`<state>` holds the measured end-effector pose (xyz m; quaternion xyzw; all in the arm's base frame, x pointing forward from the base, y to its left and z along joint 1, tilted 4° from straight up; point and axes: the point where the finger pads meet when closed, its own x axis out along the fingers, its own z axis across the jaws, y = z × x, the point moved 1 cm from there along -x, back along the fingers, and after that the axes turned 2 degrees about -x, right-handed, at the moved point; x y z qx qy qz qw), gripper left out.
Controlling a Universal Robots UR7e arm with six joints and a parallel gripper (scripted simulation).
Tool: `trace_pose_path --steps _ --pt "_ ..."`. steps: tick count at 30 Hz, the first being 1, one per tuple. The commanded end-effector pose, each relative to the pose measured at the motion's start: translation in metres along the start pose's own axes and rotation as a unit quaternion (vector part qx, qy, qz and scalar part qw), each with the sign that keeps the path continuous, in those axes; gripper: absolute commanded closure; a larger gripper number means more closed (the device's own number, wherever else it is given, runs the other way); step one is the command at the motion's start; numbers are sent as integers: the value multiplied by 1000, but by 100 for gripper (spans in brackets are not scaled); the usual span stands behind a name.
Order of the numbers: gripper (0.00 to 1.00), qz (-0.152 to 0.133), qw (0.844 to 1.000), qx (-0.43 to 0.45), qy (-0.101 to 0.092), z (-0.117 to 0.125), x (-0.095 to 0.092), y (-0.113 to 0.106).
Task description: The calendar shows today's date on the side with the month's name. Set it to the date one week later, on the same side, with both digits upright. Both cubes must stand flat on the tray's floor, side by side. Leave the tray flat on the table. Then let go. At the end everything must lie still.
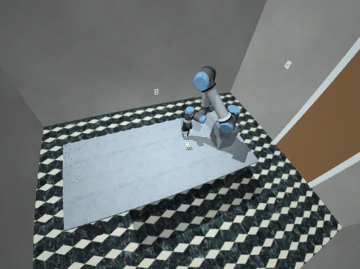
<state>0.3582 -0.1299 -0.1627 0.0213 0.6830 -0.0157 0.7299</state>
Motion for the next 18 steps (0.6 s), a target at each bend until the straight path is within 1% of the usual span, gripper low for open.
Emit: trace_pose_path --steps 1,8,18 --pt "10 0 1000 0 0 0 0 0" --pt "10 0 1000 0 0 0 2 0" --pt "10 0 1000 0 0 0 14 0"
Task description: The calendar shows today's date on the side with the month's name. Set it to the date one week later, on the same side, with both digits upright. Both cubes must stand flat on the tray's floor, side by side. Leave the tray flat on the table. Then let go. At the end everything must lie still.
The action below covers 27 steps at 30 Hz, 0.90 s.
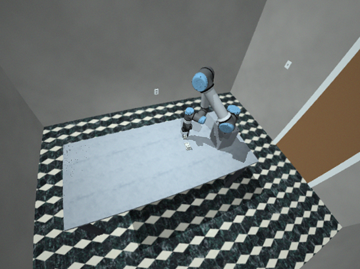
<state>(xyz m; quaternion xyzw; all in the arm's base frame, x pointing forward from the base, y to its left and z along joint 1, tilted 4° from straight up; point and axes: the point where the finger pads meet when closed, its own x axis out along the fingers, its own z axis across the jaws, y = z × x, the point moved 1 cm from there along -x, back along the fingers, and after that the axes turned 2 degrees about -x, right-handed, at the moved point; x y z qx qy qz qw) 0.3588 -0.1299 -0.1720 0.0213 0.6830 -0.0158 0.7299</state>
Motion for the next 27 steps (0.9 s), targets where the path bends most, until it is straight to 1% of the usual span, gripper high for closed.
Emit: trace_pose_path --steps 1,10,27 --pt "10 0 1000 0 0 0 7 0" --pt "10 0 1000 0 0 0 19 0" --pt "10 0 1000 0 0 0 20 0"
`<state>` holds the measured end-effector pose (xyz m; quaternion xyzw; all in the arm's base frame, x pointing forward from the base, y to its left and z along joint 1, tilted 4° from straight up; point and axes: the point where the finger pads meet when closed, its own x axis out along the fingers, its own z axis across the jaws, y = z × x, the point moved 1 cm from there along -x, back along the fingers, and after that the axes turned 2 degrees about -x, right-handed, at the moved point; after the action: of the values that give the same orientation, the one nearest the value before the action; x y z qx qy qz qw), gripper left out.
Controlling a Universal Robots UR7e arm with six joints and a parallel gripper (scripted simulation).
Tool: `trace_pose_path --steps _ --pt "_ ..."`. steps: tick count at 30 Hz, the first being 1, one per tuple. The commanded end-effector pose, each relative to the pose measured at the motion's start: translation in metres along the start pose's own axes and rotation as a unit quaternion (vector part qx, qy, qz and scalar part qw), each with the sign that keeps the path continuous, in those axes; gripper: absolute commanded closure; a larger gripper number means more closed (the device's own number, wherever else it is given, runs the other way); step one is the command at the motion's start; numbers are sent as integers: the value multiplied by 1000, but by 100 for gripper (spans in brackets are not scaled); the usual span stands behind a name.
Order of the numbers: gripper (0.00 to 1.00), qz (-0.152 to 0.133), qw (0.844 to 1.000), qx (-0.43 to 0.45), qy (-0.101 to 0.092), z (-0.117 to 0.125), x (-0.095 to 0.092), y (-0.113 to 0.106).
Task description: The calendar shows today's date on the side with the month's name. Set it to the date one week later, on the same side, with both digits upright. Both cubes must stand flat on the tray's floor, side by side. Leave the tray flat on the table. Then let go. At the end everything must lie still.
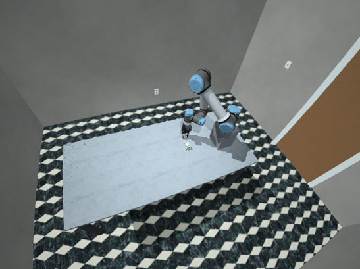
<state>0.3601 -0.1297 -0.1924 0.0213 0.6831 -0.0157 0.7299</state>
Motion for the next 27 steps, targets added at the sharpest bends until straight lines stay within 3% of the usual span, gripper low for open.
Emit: trace_pose_path --steps 1,24,25,27 --pt "10 0 1000 0 -1 0 0 0" --pt "10 0 1000 0 -1 0 0 0" --pt "40 0 1000 0 -1 0 0 0" --pt "40 0 1000 0 -1 0 0 0"
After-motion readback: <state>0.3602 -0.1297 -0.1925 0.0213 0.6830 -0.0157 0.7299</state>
